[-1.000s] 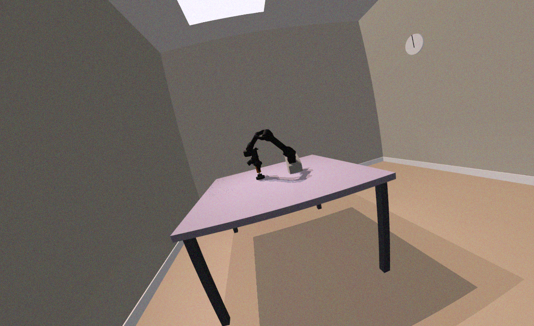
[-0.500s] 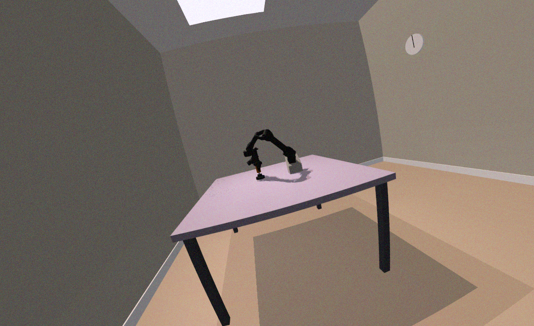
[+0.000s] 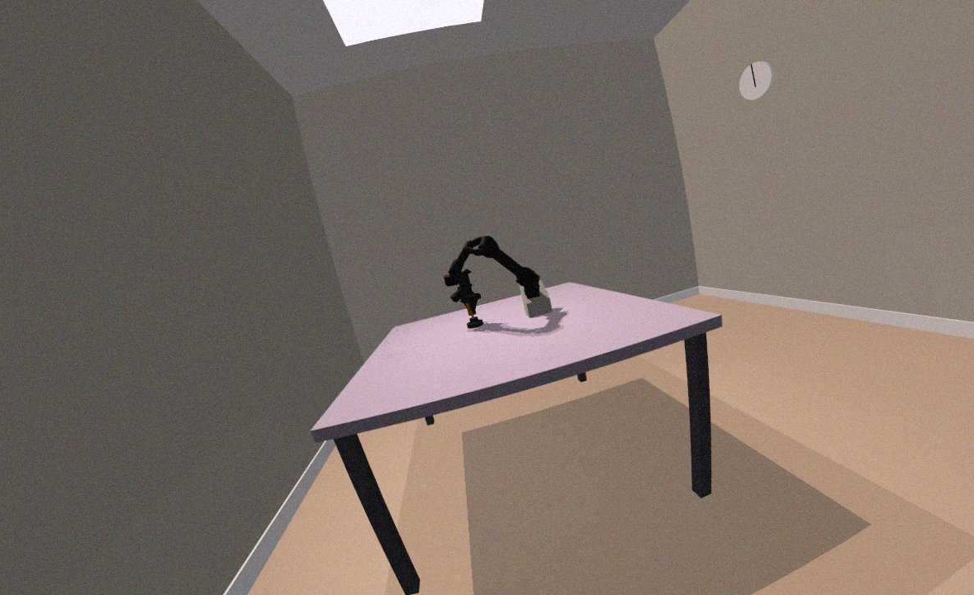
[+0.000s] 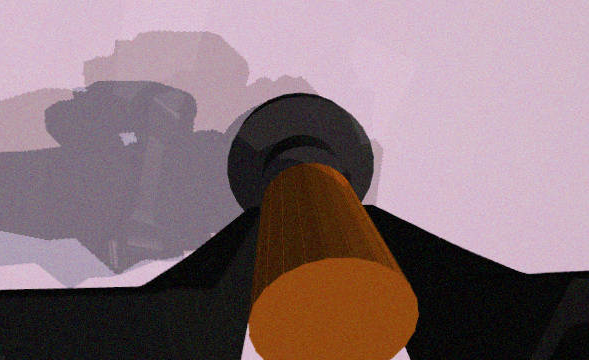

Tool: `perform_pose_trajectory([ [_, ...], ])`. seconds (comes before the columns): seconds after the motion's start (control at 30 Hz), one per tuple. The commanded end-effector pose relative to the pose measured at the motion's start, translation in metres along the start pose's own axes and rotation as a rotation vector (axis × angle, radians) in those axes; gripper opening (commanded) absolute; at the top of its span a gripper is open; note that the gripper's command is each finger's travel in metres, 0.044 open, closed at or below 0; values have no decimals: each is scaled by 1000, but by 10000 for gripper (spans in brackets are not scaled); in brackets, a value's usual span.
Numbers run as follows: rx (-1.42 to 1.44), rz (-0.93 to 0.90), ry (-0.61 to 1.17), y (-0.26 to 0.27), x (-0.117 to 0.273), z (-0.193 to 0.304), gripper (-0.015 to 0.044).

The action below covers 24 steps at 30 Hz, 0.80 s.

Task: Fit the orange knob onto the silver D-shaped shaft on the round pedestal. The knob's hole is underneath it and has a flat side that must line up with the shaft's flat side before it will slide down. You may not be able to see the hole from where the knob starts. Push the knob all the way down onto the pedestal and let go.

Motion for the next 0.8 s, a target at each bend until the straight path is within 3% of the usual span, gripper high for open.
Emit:
perform_pose_trajectory([
  [0.0,13,0,-2,0,-1,0,0],
  [0.6,13,0,-2,-1,3,-1,0],
  [0.77,125,1,-2,-1,3,-1,0],
])
Point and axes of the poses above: the point midway between the two fingers, 35 mm back from their tips, its own x axis back along the fingers, its own y axis across the jaws, z = x × y, the point moved 2 cm from there along x, back along the fingers, and after that the axes turned 13 degrees about x, right-handed, at the moved point
